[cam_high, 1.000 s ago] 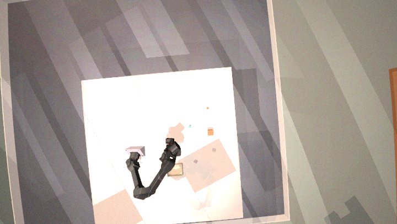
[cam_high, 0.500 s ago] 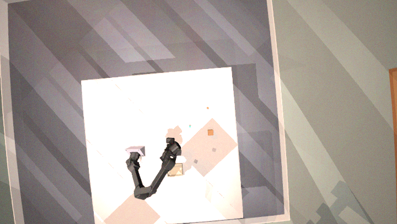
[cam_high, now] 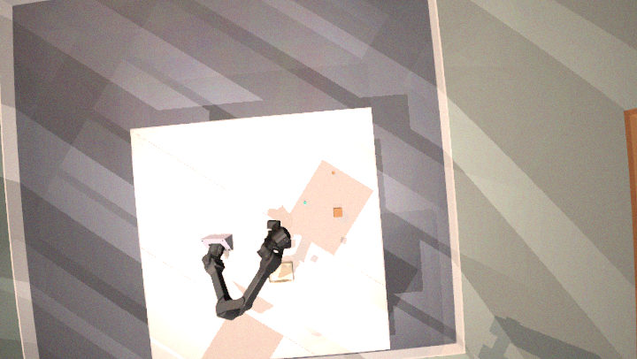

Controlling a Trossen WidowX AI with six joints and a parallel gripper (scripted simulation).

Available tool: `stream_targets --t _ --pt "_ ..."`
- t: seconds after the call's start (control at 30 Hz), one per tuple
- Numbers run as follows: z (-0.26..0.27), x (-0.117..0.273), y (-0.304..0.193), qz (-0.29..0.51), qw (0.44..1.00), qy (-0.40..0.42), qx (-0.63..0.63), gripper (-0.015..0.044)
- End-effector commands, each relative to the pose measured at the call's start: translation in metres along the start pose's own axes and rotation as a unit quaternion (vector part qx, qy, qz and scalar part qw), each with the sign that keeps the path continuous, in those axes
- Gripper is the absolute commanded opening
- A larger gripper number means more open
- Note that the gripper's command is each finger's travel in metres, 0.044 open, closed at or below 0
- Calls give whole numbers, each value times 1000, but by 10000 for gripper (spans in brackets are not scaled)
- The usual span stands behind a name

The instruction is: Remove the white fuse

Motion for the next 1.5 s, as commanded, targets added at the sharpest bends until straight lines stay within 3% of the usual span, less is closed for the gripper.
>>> stream_targets --t 0.0,0.7,1.07,1.47 --pt "0 0 1 -2 1000 -2 2 74" --pt "0 -10 1 -2 1000 -2 2 74" --pt "0 -10 0 0 1000 0 0 1" --pt "0 -5 0 0 1000 0 0 0"
Point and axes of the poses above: the point midway between the two fingers, 35 mm back from their tips, its own x axis back along the fingers, its own z axis across the jaws, y = z × x, the point moved 3 cm from there along x, back along the fingers, and after that the axes turned 10 degrees about x, right-handed, at the moved point
